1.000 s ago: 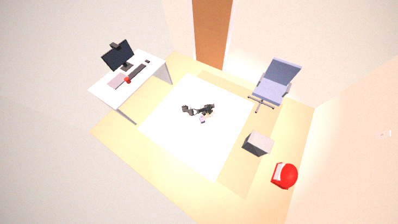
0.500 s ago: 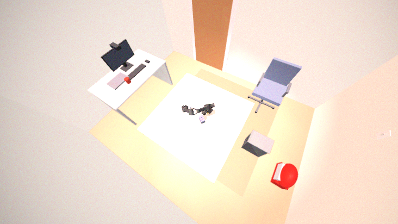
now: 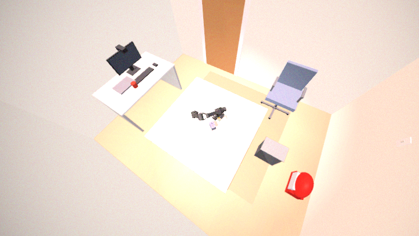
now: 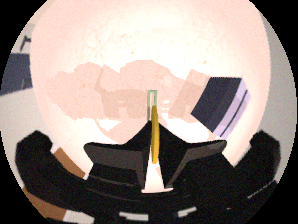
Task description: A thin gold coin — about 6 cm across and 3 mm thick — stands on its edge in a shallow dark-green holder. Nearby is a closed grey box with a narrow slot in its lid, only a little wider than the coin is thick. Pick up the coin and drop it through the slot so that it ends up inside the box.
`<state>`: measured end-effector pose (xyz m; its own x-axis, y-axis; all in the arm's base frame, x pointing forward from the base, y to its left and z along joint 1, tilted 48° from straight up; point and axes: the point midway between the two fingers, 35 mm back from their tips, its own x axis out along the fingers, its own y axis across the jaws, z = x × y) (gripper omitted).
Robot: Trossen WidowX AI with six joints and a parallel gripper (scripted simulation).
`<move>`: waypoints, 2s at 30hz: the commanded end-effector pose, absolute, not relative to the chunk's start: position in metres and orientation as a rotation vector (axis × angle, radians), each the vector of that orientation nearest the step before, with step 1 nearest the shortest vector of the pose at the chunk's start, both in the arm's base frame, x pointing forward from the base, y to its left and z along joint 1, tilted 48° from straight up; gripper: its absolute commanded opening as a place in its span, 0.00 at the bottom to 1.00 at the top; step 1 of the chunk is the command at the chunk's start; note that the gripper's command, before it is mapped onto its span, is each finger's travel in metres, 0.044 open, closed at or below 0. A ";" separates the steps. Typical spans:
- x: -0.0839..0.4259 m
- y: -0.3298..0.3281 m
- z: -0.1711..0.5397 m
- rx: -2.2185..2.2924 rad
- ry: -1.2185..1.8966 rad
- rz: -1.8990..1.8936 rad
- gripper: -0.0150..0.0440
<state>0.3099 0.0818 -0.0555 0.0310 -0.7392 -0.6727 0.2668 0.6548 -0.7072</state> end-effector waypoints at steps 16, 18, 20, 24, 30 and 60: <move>0.307 0.115 -0.024 -0.435 1.324 -0.817 0.25; 0.306 0.116 -0.023 -0.435 1.324 -0.817 0.25; 0.307 0.116 -0.022 -0.417 1.313 -0.831 0.25; 0.309 0.116 -0.021 -0.312 1.250 -0.913 0.25; 0.313 0.115 -0.019 -0.147 1.144 -1.033 0.25; 0.312 0.077 0.027 -0.106 1.118 -1.060 0.25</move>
<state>0.3146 0.0849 0.0224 0.0368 -0.7292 -0.6834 0.6420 0.5413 -0.5430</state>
